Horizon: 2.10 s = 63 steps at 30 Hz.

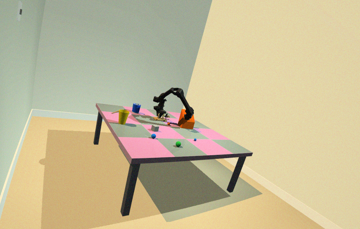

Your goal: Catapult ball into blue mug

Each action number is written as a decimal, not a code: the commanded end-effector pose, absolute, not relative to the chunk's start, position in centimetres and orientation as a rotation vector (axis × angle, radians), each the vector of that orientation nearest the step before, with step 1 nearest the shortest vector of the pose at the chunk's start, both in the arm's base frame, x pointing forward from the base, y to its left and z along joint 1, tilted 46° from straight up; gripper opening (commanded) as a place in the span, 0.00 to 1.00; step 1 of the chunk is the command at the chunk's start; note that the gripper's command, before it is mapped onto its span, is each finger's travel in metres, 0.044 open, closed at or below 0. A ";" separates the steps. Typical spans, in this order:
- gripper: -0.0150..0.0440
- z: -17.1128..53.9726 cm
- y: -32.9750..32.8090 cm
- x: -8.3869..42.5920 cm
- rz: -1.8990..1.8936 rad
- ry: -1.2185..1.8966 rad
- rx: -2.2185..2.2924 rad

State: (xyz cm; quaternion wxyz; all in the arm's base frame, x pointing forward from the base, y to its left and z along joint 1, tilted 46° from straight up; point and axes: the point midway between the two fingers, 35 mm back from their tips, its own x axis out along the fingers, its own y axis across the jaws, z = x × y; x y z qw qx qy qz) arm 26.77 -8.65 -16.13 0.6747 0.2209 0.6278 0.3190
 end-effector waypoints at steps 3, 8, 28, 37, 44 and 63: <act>0.51 -16.1 -8.7 26.8 0.717 1.412 0.496; 0.45 -16.1 -8.7 26.8 0.717 1.412 0.496; 0.25 -12.7 -12.3 26.8 0.489 1.535 0.747; 0.25 -13.3 -12.7 26.9 0.254 1.627 0.982; 0.25 -14.1 -13.5 26.6 0.131 1.664 1.098; 0.25 -16.0 -11.8 26.7 0.131 1.663 1.098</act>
